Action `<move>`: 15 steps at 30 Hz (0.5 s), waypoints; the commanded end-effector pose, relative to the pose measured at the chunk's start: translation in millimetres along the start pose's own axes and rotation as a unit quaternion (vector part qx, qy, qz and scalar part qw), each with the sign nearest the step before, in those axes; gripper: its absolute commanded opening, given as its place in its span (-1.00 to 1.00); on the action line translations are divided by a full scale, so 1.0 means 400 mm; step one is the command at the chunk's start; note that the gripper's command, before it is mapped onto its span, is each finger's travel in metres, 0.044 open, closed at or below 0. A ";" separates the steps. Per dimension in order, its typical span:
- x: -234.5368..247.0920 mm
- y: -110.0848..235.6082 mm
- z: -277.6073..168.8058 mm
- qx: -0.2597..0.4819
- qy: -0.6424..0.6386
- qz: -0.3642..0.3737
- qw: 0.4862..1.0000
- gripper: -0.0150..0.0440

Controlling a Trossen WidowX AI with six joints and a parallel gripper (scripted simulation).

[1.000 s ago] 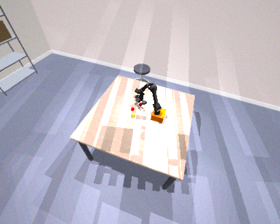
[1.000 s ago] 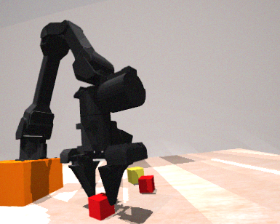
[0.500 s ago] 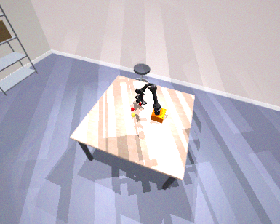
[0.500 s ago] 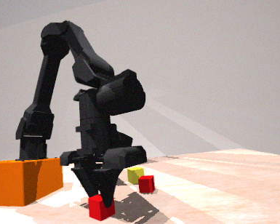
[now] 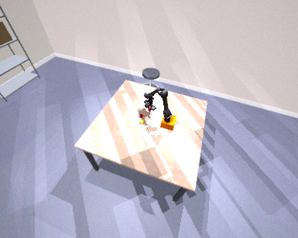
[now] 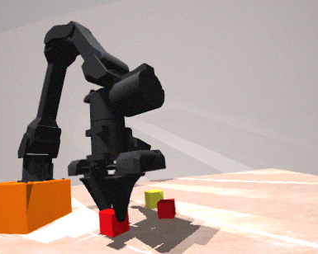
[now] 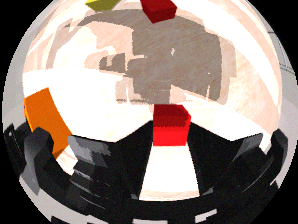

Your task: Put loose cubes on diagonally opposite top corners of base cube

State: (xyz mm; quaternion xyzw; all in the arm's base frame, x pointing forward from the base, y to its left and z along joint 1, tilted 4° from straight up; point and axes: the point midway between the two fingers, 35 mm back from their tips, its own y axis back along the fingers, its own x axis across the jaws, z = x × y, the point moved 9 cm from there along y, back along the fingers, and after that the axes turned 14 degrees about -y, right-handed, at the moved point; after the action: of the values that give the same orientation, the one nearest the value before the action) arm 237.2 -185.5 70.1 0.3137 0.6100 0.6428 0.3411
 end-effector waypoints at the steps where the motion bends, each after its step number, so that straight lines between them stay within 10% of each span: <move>1: -0.005 0.027 0.002 -0.001 0.002 -0.005 1.000 -0.14; 15: -0.009 0.098 0.003 -0.002 0.005 -0.001 1.000 -0.14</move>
State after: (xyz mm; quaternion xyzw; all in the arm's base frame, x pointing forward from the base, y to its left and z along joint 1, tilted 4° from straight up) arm 237.6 -188.1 99.9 0.3151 0.6102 0.6438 0.3374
